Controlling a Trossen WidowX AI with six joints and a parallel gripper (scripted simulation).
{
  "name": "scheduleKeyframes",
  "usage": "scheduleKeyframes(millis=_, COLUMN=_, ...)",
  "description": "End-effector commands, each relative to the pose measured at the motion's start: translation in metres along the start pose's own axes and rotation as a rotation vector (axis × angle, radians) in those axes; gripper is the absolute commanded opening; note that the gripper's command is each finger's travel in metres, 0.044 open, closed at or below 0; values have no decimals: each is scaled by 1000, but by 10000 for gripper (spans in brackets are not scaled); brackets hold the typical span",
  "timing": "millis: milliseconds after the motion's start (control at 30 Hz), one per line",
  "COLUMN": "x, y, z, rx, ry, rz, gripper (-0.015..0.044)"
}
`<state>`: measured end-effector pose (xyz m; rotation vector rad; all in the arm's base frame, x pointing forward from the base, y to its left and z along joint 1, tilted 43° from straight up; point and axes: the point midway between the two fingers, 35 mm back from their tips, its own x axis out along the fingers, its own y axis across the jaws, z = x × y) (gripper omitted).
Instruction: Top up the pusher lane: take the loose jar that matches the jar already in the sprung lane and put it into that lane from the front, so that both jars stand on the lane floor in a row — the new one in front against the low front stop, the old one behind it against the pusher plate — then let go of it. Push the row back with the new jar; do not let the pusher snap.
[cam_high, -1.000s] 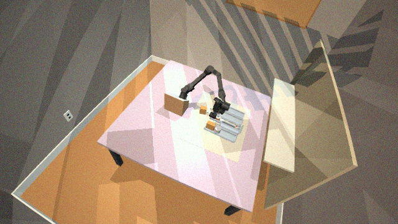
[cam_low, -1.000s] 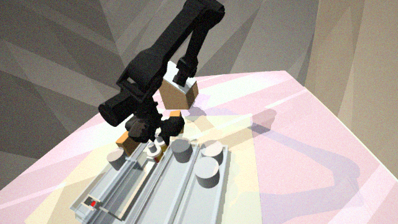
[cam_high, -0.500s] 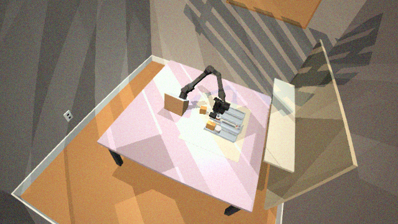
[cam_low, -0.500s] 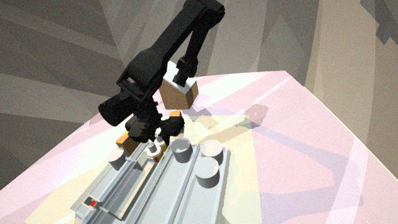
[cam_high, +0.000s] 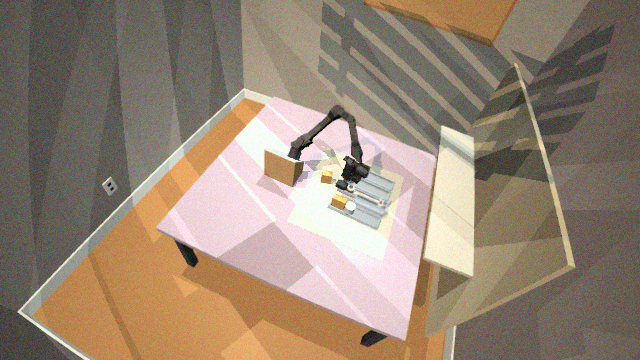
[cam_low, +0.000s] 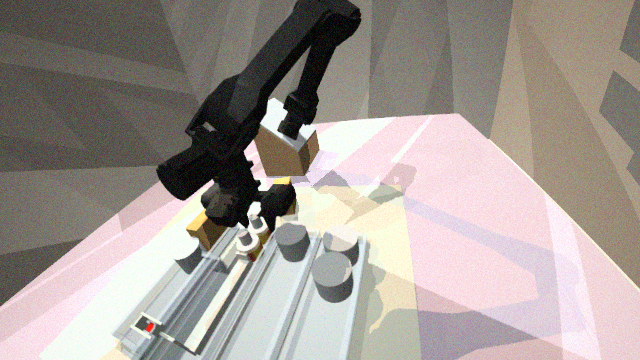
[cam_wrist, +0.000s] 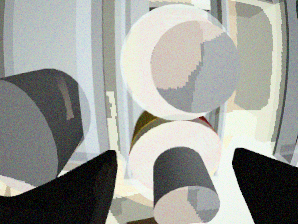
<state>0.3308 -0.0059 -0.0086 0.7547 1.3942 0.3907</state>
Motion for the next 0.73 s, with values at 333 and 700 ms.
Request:
scheduleKeyframes(millis=333, x=-17, y=1, z=0, rx=-9, ry=-10, rz=-1, gripper=309)
scheduleKeyframes(millis=700, x=-18, y=1, z=-35, rx=-8, ry=-8, rz=-2, gripper=309)
